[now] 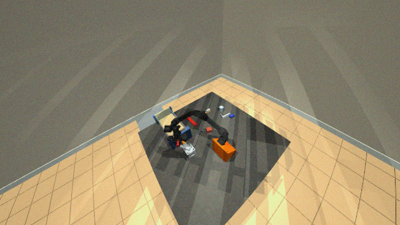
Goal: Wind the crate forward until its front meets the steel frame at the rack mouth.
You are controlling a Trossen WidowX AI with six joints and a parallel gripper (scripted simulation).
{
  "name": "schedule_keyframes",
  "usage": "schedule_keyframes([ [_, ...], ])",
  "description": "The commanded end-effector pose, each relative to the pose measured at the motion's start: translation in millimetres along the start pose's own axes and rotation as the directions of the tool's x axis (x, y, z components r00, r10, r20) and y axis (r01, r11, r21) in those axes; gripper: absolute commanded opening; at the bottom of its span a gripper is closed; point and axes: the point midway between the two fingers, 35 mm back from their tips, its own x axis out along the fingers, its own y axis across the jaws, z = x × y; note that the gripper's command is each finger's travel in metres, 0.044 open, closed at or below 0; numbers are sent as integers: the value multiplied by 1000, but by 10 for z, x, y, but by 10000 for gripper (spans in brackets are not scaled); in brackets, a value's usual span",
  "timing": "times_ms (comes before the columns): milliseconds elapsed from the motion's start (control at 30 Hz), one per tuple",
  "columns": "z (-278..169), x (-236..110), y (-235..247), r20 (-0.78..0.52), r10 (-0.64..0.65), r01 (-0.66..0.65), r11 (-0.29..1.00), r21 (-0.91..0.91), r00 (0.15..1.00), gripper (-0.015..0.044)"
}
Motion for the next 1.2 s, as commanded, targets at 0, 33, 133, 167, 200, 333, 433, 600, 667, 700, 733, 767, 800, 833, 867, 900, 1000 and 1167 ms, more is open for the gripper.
schedule_keyframes([
  [0,-220,86,35,-26,3,-3,1000,-17,1000,0],
  [33,-229,90,35,-26,3,-3,1000,-17,1000,0],
  [133,-267,105,35,-26,3,-4,1000,-17,1000,0],
  [167,-276,109,35,-26,3,-4,1000,-17,1000,0],
  [200,-290,115,35,-26,3,-4,1000,-17,1000,0],
  [333,-336,134,32,-27,3,-4,1000,-17,1000,0],
  [433,-369,148,28,-27,3,-4,1000,-17,1000,0],
  [600,-429,172,18,-27,3,-4,1000,-17,1000,0],
  [667,-452,182,14,-27,3,-4,1000,-17,1000,0],
  [700,-461,186,12,-27,3,-4,1000,-17,1000,0],
  [733,-474,192,8,-27,3,-4,1000,-18,1000,0],
  [767,-483,195,6,-28,3,-4,1000,-18,1000,0],
  [800,-497,201,2,-28,3,-4,1000,-18,1000,0],
  [833,-506,205,-1,-28,3,-4,1000,-18,1000,0],
  [867,-519,210,-5,-28,3,-4,1000,-18,1000,0],
  [900,-528,214,-7,-28,3,-4,1000,-18,1000,0],
  [1000,-564,229,-20,-28,3,-4,1000,-18,1000,0],
  [1167,-616,251,-41,-28,3,-4,1000,-18,1000,0],
])
